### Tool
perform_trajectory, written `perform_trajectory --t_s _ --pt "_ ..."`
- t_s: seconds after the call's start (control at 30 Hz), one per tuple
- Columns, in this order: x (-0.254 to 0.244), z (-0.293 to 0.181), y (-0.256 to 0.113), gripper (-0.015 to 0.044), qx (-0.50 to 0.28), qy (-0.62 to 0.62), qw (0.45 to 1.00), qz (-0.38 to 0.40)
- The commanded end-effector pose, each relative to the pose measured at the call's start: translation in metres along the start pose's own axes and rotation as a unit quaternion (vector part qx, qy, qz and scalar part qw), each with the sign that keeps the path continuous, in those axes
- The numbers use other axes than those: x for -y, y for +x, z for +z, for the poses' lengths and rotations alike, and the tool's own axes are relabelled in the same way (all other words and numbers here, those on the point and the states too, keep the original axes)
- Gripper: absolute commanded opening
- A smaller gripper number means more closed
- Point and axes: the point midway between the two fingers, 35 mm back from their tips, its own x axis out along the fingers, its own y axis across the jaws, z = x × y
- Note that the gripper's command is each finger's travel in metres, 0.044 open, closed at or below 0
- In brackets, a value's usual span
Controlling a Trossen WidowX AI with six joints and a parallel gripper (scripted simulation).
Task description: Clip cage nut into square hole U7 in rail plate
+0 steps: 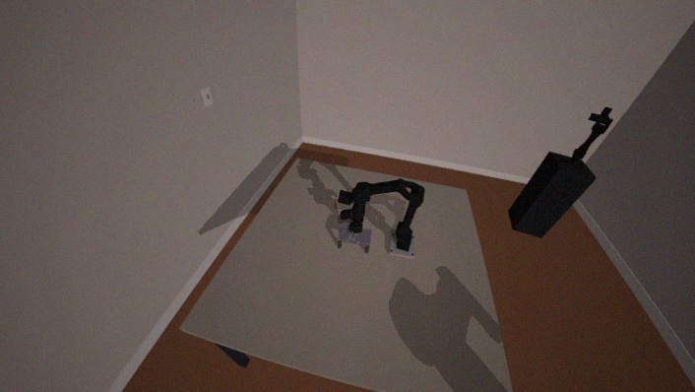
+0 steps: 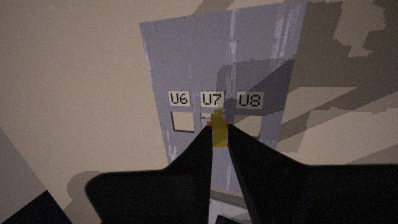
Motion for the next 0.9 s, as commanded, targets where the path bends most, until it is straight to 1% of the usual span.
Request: perform_trajectory --t_s 0.0,0.87 --pt "0.0 0.0004 0.0 0.0033 0.001 0.002 1.0 -0.006" --pt "-0.0022 0.0004 0.0005 0.0033 0.001 0.002 1.0 -0.031"
